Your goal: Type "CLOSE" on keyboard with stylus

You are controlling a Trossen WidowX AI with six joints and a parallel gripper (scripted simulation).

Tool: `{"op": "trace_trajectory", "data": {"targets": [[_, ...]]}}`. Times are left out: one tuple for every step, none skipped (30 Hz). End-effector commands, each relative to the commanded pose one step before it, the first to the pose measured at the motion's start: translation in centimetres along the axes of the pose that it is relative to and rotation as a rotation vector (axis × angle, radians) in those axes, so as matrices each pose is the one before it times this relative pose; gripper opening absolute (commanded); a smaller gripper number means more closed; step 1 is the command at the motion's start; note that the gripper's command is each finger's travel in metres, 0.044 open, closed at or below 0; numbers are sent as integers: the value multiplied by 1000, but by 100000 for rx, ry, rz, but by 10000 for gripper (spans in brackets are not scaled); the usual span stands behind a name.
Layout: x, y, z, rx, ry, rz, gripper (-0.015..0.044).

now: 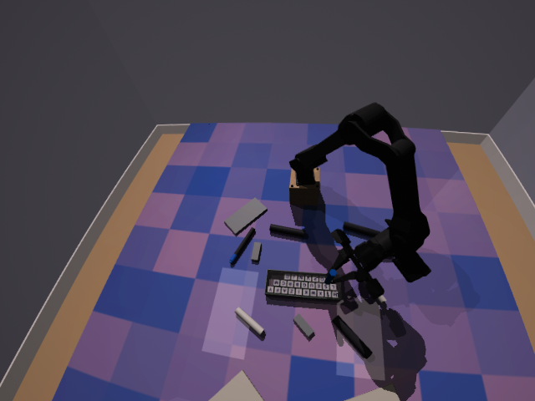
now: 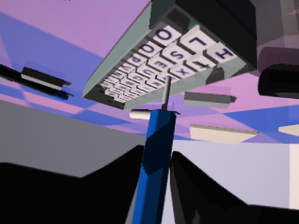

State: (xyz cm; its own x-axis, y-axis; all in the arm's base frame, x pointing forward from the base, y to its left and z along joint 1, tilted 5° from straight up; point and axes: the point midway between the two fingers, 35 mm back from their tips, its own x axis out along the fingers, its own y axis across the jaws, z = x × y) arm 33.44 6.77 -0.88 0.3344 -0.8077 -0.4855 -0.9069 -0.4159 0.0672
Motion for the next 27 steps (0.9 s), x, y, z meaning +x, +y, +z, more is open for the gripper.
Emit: {"op": "trace_trajectory", "data": {"targets": [[-712,-21,-1319,601,99,-588,81],[0,0,0,0,0,0,81],[0,0,0,0,0,0,81],[0,0,0,0,0,0,81],[0,0,0,0,0,0,81],[0,0,0,0,0,0,81],[0,0,0,0,0,0,81],[95,12,240,217,-262,151,84],[0,0,0,0,0,0,78],[0,0,0,0,0,0,71],[0,0,0,0,0,0,64],[42,27,-45,-4,11,-10,38],[73,47,-77,-8,20,-17,12],[108,71,-114,-11,32,-24,0],[150,101,-158,-14,50,-32,0],[159,110,-169,-15,61,-31,0],[178,127,-190,-15,76,-31,0],[205,152,-219,-17,99,-30,0],[196,150,-209,-15,106,-23,0],[123,97,-131,-9,72,-12,0],[41,33,-44,-3,25,-3,0],[0,0,0,0,0,0,0],[57,-4,96,-2,-12,-6,0],[95,-6,161,-4,-21,-10,0],[143,-7,241,-6,-31,-14,0],[154,-5,258,-6,-33,-15,0],[178,-2,297,-8,-38,-18,0]]}}
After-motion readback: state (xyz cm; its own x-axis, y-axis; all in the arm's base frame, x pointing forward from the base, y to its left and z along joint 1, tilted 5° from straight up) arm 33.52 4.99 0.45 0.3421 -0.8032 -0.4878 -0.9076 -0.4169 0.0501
